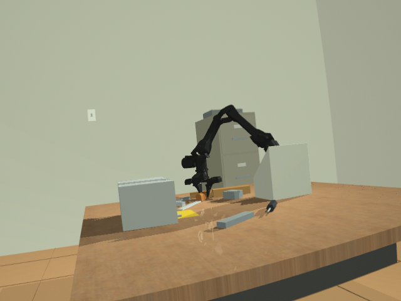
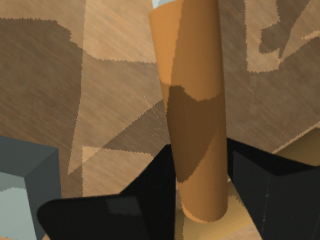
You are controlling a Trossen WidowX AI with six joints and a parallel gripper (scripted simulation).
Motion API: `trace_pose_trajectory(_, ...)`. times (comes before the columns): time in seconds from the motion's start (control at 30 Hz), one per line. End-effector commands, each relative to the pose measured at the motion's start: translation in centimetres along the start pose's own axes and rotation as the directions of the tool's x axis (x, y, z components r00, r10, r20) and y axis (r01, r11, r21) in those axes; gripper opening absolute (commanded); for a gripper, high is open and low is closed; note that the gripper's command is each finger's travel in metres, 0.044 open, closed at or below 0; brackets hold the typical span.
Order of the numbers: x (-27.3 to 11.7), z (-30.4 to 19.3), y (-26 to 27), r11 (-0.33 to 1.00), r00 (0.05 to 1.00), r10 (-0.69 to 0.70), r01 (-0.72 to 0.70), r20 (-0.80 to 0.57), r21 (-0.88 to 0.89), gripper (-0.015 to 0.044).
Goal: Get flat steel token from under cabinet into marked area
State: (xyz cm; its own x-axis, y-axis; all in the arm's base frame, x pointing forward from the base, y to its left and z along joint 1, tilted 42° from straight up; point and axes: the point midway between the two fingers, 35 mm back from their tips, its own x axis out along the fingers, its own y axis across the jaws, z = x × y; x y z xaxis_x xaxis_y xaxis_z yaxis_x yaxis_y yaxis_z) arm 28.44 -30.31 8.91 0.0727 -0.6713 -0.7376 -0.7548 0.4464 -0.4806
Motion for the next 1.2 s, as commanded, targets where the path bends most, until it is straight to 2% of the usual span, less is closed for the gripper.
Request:
trace_pose_trajectory(0.0,-0.1,0.4,-0.3,1.0,1.0,-0.007,0.007,0.004,0.001,0.0)
trace_pose_trajectory(1.1,-0.1,5.2,-0.3,1.0,1.0,-0.006,0.006,0.006,0.002,0.0)
trace_pose_trajectory(1.17,0.0,4.9,-0.3,1.0,1.0,-0.004,0.004,0.001,-0.002,0.0052)
